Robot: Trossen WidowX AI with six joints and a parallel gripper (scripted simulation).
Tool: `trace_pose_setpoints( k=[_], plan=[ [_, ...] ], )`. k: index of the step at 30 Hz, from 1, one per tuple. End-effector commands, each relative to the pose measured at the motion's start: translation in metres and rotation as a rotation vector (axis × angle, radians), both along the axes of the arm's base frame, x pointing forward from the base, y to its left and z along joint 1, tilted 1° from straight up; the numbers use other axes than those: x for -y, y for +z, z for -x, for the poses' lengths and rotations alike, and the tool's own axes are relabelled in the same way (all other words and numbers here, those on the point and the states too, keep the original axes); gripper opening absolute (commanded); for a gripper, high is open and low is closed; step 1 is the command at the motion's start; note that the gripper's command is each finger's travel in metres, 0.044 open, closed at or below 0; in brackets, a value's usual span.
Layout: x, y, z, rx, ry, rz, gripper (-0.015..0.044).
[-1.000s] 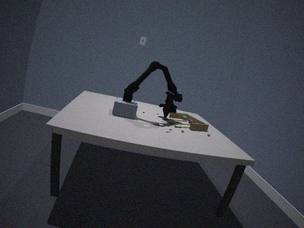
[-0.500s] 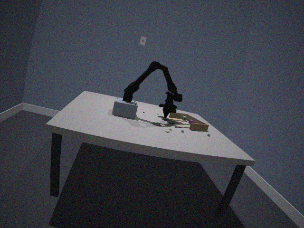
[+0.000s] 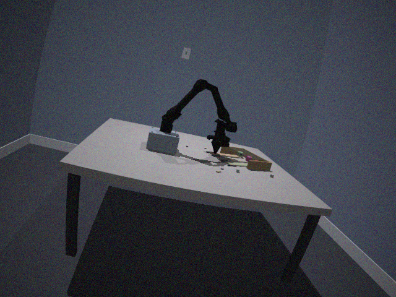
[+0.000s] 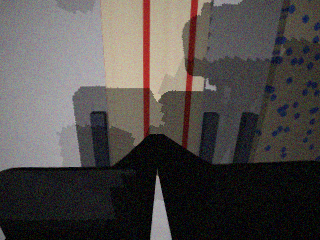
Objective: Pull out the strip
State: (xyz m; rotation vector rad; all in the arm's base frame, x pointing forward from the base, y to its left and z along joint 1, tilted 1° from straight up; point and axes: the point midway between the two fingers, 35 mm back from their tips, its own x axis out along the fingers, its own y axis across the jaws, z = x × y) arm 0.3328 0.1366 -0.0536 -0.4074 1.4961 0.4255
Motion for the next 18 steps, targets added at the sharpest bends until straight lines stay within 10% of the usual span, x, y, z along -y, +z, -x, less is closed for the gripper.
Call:
trace_pose_setpoints(
  k=[1,18],
  plan=[
    [0.007,-0.004,0.013,-0.019,-0.001,0.009,0.0000],
    [0.020,-0.005,0.034,-0.021,-0.001,0.010,0.0000]
  ],
)
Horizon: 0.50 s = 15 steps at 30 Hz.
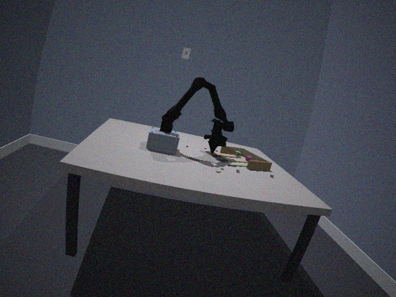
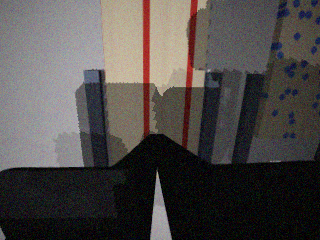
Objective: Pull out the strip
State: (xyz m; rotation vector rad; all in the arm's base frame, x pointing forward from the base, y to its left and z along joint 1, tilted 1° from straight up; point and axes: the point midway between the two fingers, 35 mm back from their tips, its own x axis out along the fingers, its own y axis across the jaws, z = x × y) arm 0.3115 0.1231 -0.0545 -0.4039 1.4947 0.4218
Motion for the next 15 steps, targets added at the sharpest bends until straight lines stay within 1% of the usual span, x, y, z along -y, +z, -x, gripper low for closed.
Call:
trace_pose_setpoints(
  k=[1,15],
  plan=[
    [0.007,-0.004,0.014,-0.023,0.004,0.011,0.0000],
    [0.017,-0.006,0.031,-0.025,0.004,0.012,0.0000]
  ],
)
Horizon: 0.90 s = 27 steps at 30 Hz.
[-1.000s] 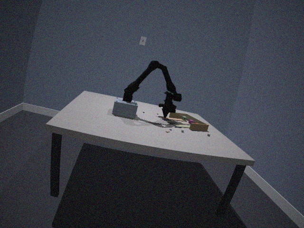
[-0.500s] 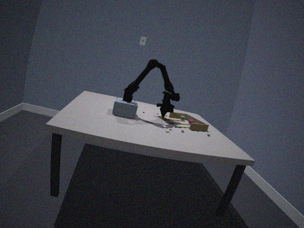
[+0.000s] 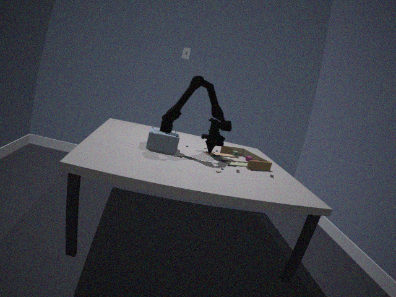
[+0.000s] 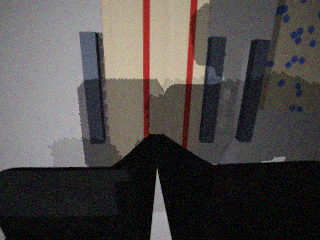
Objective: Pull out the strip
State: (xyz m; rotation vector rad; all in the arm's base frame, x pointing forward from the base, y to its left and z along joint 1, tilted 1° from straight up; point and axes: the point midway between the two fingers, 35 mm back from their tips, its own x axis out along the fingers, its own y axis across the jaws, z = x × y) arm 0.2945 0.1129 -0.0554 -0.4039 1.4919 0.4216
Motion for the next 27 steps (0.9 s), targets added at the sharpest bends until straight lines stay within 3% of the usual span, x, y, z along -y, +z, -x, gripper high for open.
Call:
trace_pose_setpoints(
  k=[1,27],
  plan=[
    [0.007,-0.005,0.015,-0.027,0.003,0.012,0.0000],
    [0.023,-0.006,0.043,-0.030,0.003,0.014,0.0000]
  ],
)
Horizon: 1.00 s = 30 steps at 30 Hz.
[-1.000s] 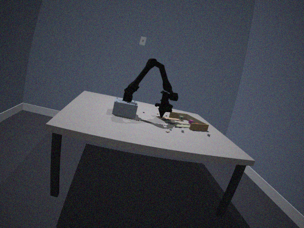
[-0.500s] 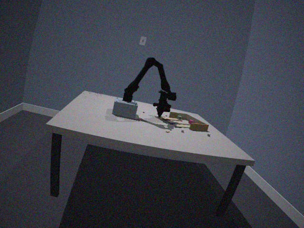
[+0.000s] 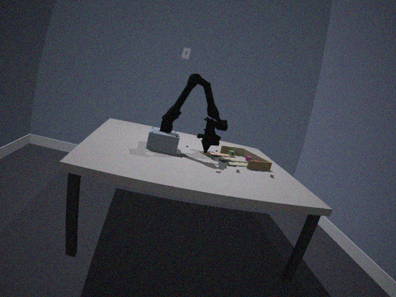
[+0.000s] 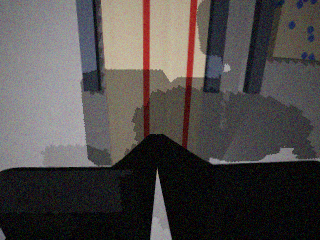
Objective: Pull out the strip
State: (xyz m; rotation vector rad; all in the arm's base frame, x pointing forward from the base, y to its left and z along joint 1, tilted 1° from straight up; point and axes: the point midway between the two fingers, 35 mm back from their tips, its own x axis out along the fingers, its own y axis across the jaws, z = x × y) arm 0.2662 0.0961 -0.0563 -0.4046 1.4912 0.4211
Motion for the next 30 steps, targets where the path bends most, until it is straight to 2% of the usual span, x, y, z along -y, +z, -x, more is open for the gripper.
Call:
trace_pose_setpoints(
  k=[1,30],
  plan=[
    [0.007,-0.005,0.016,-0.031,0.003,0.013,0.0000],
    [0.023,-0.005,0.042,-0.033,0.003,0.015,0.0000]
  ],
)
